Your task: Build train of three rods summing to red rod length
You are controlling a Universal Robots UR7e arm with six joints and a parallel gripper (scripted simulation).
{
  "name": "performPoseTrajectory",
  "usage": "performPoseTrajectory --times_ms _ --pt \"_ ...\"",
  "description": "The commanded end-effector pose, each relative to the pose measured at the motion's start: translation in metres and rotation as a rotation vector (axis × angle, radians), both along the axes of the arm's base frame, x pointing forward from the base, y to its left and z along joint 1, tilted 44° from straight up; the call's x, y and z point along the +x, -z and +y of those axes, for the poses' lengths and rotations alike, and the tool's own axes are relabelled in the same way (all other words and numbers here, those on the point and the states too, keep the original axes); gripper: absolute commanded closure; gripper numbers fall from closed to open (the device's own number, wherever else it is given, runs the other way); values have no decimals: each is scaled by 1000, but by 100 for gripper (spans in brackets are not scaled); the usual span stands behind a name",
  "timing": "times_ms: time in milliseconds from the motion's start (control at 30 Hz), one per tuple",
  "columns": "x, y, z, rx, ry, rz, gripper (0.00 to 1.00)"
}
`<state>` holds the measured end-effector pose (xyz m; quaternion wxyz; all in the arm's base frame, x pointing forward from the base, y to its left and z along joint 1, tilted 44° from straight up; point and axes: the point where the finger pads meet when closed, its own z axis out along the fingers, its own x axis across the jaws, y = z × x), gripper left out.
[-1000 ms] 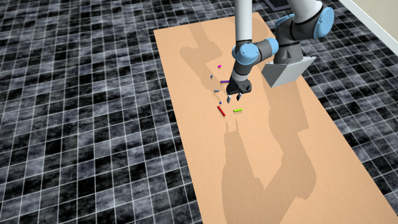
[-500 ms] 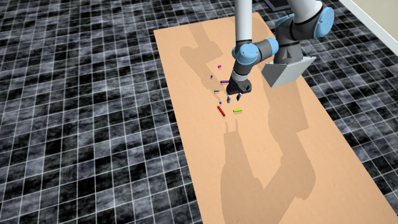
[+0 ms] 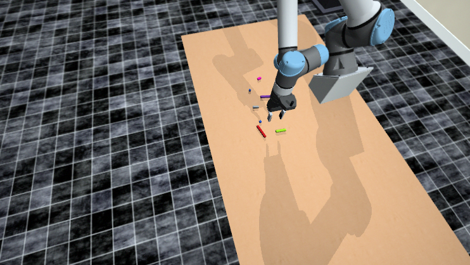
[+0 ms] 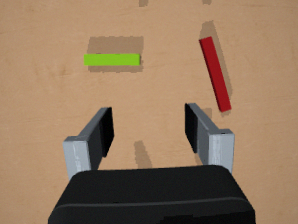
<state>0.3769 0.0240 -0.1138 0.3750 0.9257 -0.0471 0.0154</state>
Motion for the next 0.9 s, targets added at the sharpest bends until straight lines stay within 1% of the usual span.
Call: performPoseTrajectory --times_ms 0,333,533,767,833,867 --pt "1 -2 -1 1 26 -26 0" --pt "5 -7 -6 2 109 -107 0" --pt "8 -12 -11 3 206 -199 0" --pt "14 -22 -21 5 355 -342 0" --pt "14 -22 -21 5 355 -342 0" --pt "14 -23 -22 5 380 -365 0"
